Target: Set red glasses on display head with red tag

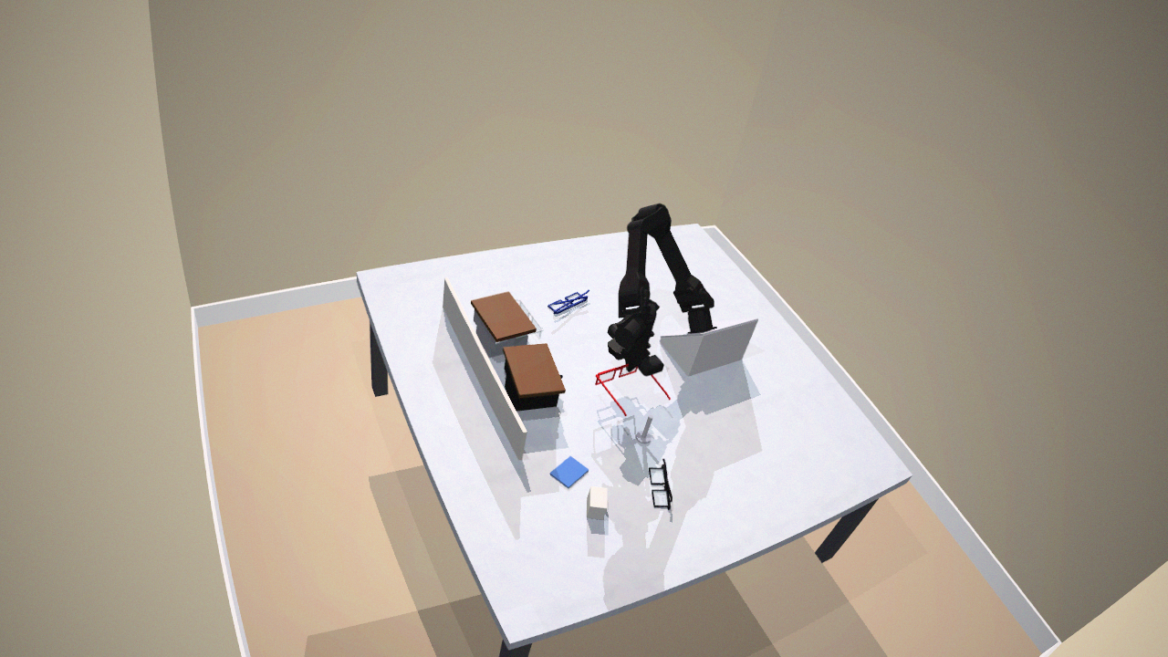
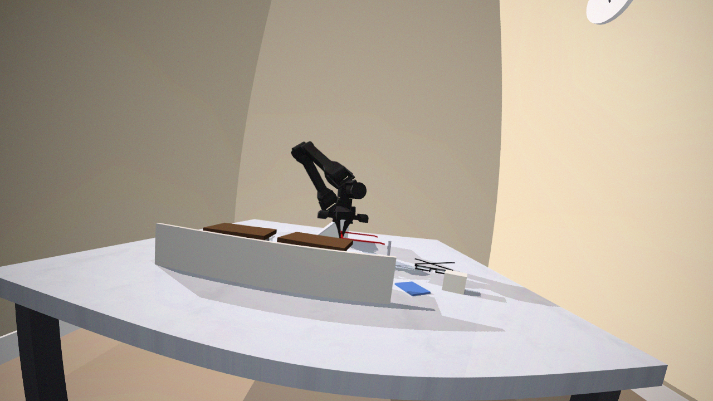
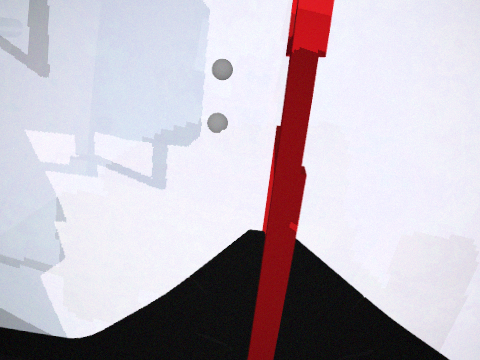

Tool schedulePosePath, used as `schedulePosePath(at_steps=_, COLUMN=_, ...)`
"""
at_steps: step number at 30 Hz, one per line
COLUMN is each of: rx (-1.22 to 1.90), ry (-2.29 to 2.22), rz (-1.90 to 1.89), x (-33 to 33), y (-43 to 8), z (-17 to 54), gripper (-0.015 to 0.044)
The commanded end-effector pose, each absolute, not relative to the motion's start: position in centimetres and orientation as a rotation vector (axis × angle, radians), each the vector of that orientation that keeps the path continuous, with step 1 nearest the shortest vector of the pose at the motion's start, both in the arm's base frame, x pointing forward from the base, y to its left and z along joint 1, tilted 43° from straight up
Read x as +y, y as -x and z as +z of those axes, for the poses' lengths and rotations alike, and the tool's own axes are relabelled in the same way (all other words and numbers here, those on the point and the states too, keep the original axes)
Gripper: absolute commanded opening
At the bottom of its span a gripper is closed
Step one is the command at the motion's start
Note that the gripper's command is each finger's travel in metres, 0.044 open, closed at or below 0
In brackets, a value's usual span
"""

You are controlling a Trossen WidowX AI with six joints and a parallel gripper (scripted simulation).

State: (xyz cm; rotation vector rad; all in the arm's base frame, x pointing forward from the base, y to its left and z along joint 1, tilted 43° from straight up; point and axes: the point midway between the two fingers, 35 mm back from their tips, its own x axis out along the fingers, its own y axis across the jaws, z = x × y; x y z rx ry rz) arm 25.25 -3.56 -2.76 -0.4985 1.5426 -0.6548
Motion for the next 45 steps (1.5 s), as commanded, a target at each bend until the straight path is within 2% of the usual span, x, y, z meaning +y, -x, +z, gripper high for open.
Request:
schedulePosePath(at_steps=1, rx=1.546, ry=0.506, rz=-0.654, x=-3.9, y=-25.1, z=-3.1, gripper=0.0)
schedulePosePath(at_steps=45, rx=1.546, ry=0.51, rz=-0.661, x=-6.8, y=-24.3, z=-5.9, gripper=0.0)
